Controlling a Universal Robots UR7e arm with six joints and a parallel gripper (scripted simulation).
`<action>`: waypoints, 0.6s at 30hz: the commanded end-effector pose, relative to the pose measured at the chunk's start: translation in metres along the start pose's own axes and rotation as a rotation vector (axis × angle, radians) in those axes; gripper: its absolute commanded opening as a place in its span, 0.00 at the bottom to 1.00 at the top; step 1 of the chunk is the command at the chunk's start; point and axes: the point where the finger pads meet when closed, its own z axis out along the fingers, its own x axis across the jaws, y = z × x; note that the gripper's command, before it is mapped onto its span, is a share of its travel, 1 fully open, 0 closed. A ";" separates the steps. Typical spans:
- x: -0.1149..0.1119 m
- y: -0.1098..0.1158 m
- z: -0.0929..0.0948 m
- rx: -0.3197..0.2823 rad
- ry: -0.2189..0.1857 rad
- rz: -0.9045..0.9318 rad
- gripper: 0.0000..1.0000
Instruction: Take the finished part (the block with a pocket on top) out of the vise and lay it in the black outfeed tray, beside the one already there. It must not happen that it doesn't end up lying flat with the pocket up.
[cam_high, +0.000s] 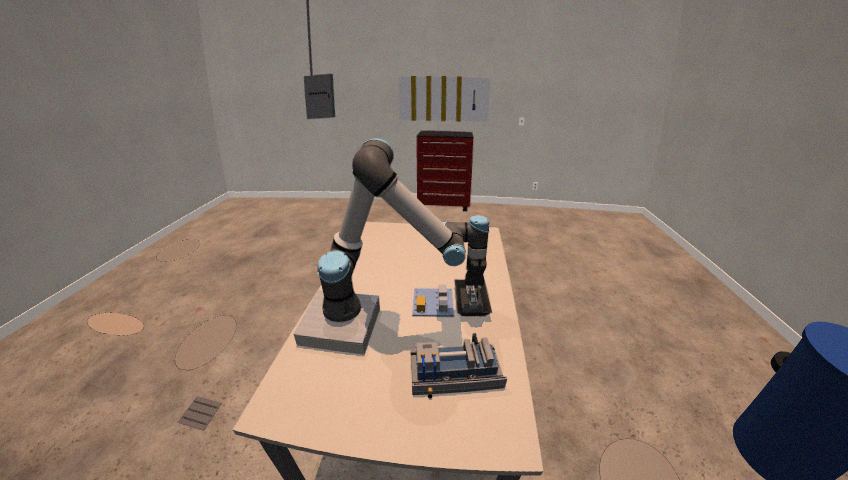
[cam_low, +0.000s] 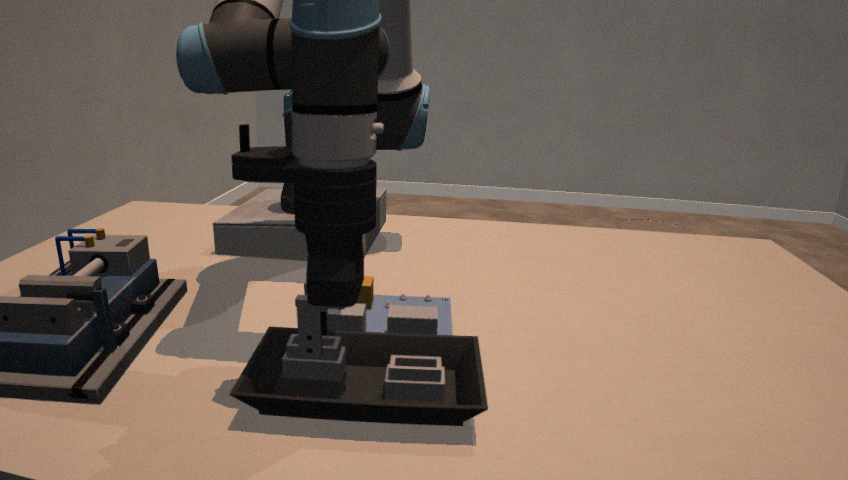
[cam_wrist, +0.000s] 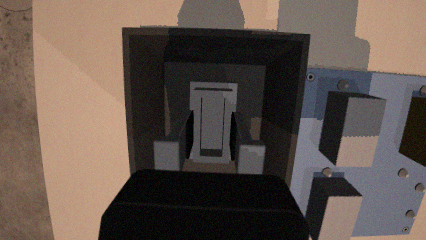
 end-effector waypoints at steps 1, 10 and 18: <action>-0.001 0.000 0.002 0.000 -0.002 0.000 0.00; -0.001 0.000 0.004 0.000 -0.002 0.000 0.00; -0.001 0.000 0.004 0.000 -0.002 0.000 0.00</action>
